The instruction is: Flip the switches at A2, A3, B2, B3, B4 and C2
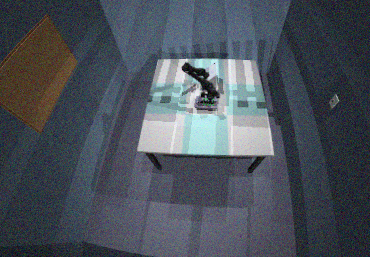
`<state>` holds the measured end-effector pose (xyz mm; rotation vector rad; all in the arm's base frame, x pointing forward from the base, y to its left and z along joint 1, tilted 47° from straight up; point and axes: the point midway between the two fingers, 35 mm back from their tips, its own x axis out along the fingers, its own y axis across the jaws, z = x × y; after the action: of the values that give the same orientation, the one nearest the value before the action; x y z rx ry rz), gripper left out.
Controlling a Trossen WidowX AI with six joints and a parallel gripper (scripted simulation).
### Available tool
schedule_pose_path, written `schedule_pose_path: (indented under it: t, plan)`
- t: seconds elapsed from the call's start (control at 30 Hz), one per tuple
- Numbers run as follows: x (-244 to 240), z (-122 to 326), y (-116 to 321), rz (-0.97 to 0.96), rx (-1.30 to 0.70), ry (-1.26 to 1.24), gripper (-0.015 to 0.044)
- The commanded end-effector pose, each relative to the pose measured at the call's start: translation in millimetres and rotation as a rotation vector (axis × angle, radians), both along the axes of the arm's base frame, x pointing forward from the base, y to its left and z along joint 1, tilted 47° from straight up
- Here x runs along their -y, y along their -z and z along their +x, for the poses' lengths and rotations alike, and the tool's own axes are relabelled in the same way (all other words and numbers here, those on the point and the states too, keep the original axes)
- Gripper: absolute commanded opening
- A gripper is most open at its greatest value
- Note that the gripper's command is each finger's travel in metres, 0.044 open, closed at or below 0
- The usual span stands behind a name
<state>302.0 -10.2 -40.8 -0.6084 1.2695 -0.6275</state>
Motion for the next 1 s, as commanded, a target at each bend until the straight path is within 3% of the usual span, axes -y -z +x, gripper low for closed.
schedule_pose_path:
  t: [0.0, 0.97]
  plan:
    - [0.5, -0.3, 0.8, -0.005, -0.005, -0.004, 0.0]
    - [3.1, 0.4, 3.1, -0.005, -0.005, -0.004, 0.0]
